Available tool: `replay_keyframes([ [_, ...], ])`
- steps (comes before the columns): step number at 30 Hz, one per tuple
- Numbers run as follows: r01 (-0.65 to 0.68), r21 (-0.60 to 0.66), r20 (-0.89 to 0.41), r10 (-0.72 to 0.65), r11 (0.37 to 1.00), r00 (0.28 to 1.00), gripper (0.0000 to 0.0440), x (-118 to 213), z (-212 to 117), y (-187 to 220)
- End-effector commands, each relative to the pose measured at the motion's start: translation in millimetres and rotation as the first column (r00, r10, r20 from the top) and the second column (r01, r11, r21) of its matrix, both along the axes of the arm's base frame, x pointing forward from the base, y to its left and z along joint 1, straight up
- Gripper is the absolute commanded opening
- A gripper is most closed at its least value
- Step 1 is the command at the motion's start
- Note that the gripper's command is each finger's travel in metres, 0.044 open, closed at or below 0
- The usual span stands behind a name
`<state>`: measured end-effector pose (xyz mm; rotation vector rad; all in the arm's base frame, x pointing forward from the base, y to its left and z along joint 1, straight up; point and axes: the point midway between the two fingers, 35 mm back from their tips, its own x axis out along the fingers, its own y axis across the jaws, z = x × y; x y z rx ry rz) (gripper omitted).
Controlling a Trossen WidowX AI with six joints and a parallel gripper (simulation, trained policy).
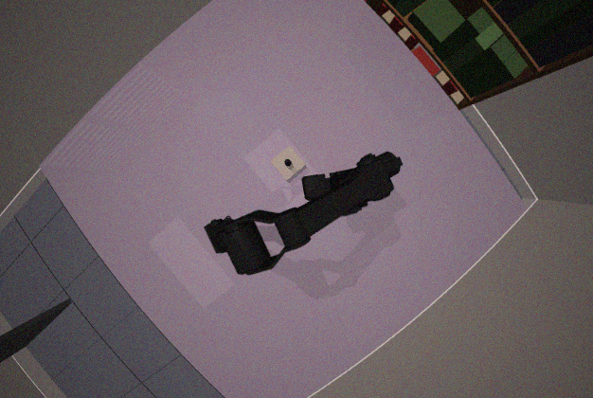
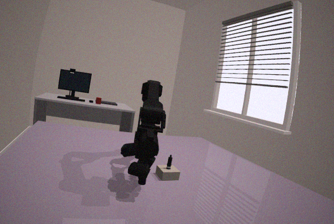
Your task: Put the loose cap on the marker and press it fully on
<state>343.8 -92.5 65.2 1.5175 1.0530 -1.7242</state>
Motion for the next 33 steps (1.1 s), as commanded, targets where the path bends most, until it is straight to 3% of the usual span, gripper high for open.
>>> replay_keyframes([
  [1,-0.024,-0.016,0.014,0.024,1.0,1.0,0.0113,0,4,0],
  [2,-0.028,-0.019,0.021,0.029,0.999,0.999,0.0087,1,6,0],
  [4,-0.034,-0.025,0.039,0.035,0.999,0.999,0.0078,2,14,1],
  [19,-0.112,-0.057,0.136,0.119,0.992,0.983,0.0088,11,70,31],
  [33,-0.171,-0.031,0.123,0.174,0.985,0.977,0.0064,-11,103,84],
])
